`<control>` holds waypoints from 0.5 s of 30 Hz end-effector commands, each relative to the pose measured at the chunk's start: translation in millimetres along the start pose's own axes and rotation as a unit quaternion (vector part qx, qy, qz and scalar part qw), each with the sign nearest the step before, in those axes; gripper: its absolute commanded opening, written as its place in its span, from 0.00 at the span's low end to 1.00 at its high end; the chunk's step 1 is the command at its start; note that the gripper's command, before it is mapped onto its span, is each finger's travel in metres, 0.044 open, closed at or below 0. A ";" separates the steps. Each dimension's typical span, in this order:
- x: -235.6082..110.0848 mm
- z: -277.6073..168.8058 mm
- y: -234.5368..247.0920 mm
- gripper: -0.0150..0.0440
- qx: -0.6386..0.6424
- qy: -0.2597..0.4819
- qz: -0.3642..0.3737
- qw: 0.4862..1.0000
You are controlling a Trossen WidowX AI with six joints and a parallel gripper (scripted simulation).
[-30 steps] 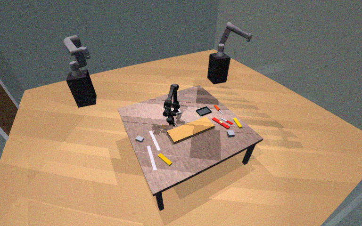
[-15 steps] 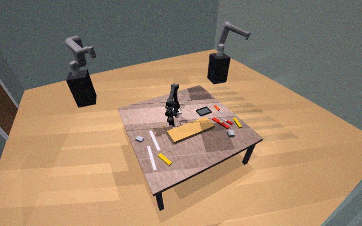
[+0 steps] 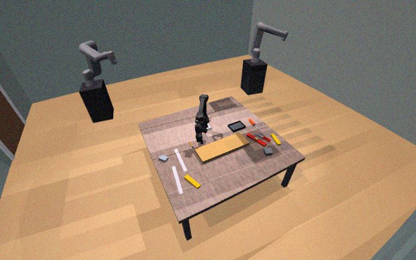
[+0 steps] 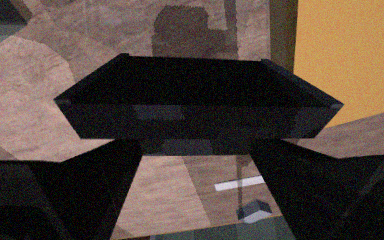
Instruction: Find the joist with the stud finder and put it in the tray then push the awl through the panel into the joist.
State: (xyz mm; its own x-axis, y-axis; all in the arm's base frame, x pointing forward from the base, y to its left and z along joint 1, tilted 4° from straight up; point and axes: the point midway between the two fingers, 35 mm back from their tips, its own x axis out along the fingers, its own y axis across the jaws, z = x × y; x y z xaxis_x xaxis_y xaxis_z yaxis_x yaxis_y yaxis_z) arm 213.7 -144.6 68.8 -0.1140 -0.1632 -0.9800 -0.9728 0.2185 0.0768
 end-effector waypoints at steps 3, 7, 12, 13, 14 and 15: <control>-1.7 -0.3 -0.5 0.25 0.003 0.016 -0.004 1.000; -1.3 0.6 -0.4 0.25 0.003 0.030 -0.003 1.000; -1.0 1.7 -0.4 0.25 0.004 0.049 -0.002 0.999; -1.0 1.9 -0.4 0.25 0.004 0.053 -0.002 0.999; -0.9 2.1 -0.4 0.25 0.004 0.057 -0.002 0.998; -0.9 2.3 -0.4 0.25 0.004 0.061 -0.002 0.998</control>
State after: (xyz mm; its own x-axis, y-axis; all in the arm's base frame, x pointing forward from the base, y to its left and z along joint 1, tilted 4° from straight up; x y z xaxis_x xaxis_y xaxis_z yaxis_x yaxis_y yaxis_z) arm 214.1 -142.3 68.4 -0.1342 -0.2566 -0.9571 -0.9721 0.2217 0.0768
